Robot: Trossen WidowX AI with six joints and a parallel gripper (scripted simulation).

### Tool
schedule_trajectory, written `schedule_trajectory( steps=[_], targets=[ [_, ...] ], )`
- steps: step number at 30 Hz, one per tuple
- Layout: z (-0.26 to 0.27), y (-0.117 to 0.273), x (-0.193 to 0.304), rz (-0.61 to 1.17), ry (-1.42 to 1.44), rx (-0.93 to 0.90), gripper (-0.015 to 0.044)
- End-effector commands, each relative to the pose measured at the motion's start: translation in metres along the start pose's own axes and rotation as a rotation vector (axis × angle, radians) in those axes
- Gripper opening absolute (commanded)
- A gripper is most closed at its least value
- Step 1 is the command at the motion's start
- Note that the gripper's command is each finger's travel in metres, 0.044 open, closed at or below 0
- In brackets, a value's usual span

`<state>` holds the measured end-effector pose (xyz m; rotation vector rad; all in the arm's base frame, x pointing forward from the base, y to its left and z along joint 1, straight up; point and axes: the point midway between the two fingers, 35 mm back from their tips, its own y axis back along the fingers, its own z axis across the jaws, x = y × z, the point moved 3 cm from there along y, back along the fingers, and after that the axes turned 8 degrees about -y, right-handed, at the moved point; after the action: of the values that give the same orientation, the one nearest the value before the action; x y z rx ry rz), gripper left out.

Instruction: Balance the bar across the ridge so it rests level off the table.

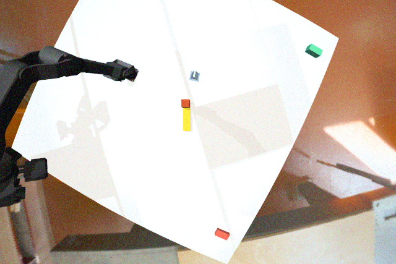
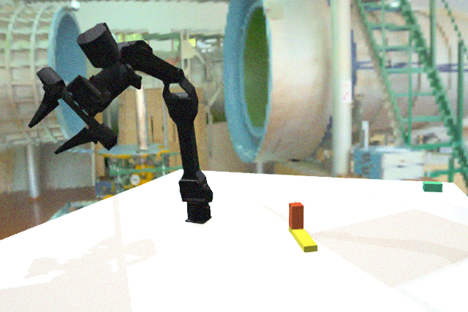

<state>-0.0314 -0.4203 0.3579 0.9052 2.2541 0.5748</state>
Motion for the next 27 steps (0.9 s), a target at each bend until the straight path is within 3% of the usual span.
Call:
schedule_trajectory(
  steps=[1,27],
  targets=[
    [0.024,0.005,-0.009,-0.020,-0.015,-0.060,0.0315],
    [0.182,0.083,-0.047,-0.074,-0.093,-0.443,0.0315]
  ],
)
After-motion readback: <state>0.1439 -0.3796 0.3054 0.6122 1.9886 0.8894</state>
